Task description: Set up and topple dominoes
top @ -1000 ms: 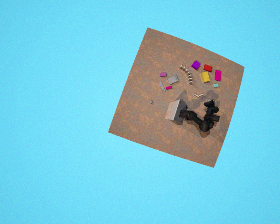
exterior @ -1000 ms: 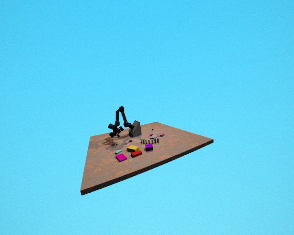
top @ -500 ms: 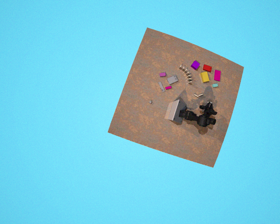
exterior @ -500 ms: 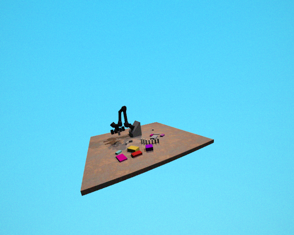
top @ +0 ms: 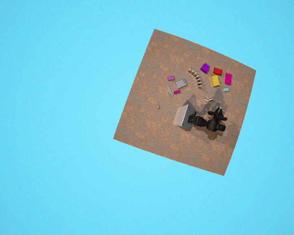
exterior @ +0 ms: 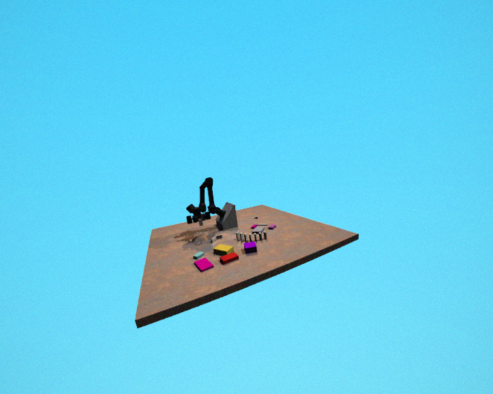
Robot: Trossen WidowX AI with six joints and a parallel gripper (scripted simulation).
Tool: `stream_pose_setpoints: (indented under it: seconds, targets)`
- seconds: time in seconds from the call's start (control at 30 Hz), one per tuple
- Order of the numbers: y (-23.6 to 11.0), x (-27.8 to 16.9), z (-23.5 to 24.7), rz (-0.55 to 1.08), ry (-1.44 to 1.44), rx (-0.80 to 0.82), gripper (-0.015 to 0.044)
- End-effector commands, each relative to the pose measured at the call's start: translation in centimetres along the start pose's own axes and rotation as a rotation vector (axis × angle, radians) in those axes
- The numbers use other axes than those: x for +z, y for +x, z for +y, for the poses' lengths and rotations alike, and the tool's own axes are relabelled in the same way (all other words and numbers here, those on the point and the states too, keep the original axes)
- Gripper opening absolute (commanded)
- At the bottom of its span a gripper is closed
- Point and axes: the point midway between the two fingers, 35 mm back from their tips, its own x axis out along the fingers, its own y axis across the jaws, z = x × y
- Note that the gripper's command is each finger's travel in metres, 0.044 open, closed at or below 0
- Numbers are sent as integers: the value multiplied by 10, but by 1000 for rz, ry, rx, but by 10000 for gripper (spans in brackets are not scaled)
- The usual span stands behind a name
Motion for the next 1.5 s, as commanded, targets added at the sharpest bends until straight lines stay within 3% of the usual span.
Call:
stream_pose_setpoints:
  seconds: [0.0, 1.47]
  targets:
    - [0, 0, 1, -2, -5, 3, 107]
    - [4, -60, -10, 10, -26, 10, 107]
